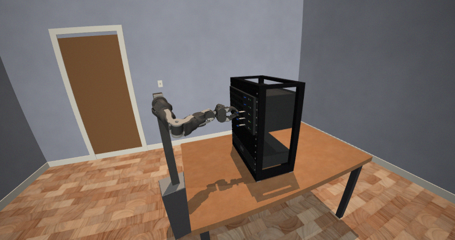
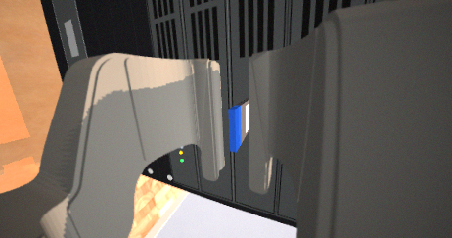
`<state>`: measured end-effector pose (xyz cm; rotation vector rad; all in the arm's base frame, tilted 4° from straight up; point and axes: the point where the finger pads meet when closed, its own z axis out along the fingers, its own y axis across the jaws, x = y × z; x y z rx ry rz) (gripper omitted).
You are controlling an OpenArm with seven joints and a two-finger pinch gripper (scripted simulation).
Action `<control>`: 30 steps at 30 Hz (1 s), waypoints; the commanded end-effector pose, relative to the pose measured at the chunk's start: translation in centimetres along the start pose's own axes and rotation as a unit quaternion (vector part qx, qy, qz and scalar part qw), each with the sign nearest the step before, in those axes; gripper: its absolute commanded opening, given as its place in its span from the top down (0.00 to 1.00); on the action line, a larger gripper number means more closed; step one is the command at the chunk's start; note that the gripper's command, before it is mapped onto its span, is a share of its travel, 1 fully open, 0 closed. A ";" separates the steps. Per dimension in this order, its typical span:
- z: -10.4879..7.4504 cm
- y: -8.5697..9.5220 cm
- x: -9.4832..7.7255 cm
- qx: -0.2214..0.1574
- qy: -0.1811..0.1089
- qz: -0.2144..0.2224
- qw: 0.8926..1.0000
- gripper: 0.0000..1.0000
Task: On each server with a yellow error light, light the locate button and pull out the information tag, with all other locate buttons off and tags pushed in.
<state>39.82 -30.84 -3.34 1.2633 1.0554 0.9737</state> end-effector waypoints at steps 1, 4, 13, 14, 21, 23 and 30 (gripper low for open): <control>0.0 0.3 0.0 -0.005 0.000 0.000 1.000 0.90; 0.0 0.3 0.0 -0.005 0.000 0.000 1.000 0.90; 0.0 0.3 0.0 -0.005 0.000 0.000 1.000 0.90; 0.0 0.3 0.0 -0.005 0.000 0.000 1.000 0.90; -0.4 0.3 0.0 -0.006 0.001 0.000 1.000 0.90; -1.0 0.3 0.0 -0.006 0.001 0.000 1.000 0.90; -3.2 0.3 -0.2 -0.007 0.001 0.000 1.000 0.90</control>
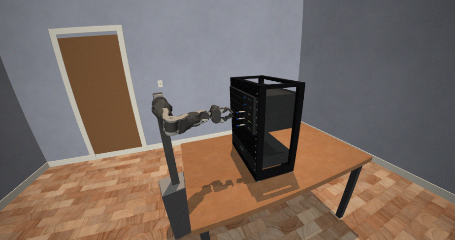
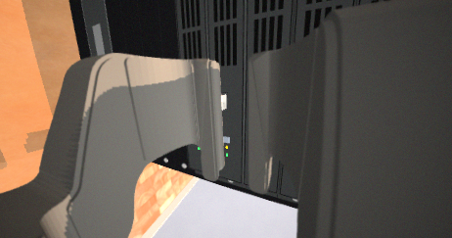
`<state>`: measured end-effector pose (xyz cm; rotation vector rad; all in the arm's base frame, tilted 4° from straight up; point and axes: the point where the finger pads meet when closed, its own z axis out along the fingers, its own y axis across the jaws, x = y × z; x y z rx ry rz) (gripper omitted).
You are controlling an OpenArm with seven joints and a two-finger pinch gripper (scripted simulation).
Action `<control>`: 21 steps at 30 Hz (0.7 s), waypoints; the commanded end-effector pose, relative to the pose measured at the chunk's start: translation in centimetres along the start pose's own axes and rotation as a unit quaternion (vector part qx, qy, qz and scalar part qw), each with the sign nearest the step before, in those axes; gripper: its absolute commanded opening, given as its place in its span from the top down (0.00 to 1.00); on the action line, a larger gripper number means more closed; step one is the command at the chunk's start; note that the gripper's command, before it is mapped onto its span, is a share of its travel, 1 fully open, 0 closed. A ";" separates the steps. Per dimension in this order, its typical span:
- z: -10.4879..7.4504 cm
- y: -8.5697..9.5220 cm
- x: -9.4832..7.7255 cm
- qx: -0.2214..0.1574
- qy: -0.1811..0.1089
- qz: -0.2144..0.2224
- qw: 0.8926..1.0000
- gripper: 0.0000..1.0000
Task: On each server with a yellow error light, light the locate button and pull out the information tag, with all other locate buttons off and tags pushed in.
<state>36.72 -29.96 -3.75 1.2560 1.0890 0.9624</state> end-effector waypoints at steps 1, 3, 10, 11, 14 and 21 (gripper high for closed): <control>-0.5 0.6 -0.4 -0.014 -0.008 0.011 1.000 0.90; -1.2 0.6 -0.4 -0.014 -0.008 0.011 1.000 0.90; -1.7 0.4 -0.5 -0.013 -0.009 0.011 1.000 1.00; -1.7 0.2 -0.6 -0.012 -0.009 0.011 1.000 1.00; -1.7 0.1 -0.7 -0.012 -0.009 0.011 1.000 1.00; -1.7 -3.8 -2.8 -0.012 -0.010 0.011 1.000 1.00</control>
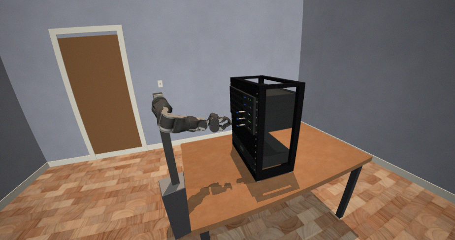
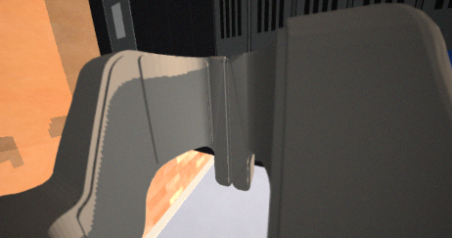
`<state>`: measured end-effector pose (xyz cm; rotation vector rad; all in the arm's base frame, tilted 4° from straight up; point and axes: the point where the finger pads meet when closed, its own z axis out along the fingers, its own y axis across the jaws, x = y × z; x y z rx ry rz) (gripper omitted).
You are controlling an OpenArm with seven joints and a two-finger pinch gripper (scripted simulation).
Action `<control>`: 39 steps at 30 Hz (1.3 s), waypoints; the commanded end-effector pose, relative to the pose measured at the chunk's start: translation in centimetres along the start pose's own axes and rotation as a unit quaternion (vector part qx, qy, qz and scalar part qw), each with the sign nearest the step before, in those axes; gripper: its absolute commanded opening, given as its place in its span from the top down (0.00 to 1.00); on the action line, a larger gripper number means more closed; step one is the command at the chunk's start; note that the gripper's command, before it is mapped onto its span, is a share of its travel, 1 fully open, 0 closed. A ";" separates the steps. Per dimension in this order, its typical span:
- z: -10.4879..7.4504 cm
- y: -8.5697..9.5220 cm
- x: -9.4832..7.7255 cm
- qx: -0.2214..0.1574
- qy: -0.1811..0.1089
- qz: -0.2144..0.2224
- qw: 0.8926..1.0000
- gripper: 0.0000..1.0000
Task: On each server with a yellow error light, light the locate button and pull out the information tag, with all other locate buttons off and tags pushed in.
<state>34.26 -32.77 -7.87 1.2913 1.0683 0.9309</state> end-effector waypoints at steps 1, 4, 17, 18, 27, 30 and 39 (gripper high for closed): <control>0.1 -0.3 -0.4 -0.022 0.010 0.008 1.000 1.00; 0.2 -2.9 -1.8 -0.022 0.010 0.008 1.000 1.00; 0.4 -4.3 -2.6 -0.022 0.010 0.008 1.000 1.00; 0.5 -4.3 -2.6 -0.022 0.010 0.008 1.000 1.00; 2.4 -4.3 -2.5 -0.022 0.010 0.008 1.000 1.00; 3.6 -4.2 -2.5 -0.022 0.010 0.008 1.000 1.00; 7.4 -4.0 -2.4 -0.021 0.011 0.009 1.000 1.00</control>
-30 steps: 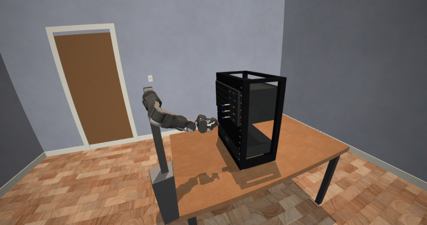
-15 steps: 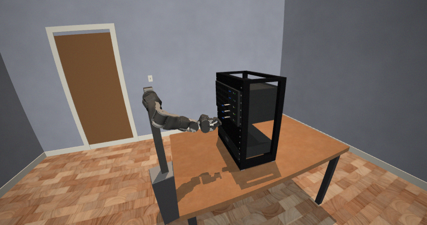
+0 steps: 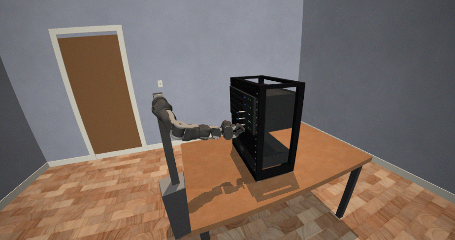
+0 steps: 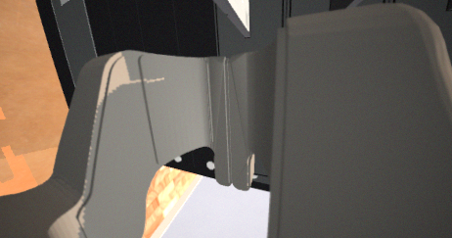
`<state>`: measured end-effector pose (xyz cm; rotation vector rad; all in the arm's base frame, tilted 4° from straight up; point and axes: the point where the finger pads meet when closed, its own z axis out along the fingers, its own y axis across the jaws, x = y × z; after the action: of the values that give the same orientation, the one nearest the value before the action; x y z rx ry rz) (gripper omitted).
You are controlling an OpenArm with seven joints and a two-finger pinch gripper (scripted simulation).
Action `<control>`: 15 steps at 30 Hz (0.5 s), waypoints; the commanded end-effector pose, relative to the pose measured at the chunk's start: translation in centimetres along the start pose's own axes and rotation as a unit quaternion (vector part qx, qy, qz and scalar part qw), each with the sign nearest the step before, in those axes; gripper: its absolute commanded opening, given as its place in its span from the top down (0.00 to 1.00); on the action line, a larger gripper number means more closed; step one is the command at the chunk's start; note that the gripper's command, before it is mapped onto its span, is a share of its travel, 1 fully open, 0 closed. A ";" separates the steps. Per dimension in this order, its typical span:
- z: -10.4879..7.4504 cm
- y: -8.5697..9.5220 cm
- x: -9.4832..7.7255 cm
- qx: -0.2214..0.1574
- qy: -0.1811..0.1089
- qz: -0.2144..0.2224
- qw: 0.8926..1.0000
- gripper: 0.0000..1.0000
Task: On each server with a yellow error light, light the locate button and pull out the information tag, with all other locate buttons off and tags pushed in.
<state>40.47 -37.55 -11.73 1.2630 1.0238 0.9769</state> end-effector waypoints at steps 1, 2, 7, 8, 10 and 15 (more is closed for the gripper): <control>0.4 -0.1 0.2 0.006 0.009 -0.005 1.000 1.00; 0.7 -0.1 0.3 0.006 0.009 -0.005 1.000 1.00; 1.5 -0.1 0.3 0.006 0.009 -0.005 1.000 1.00; 1.7 -0.1 0.3 0.006 0.009 -0.005 1.000 1.00; 2.0 -0.1 0.3 0.006 0.009 -0.005 1.000 1.00; 2.2 0.0 0.3 0.005 0.010 -0.005 1.000 1.00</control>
<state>42.60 -37.90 -11.90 1.2604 1.0480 0.9751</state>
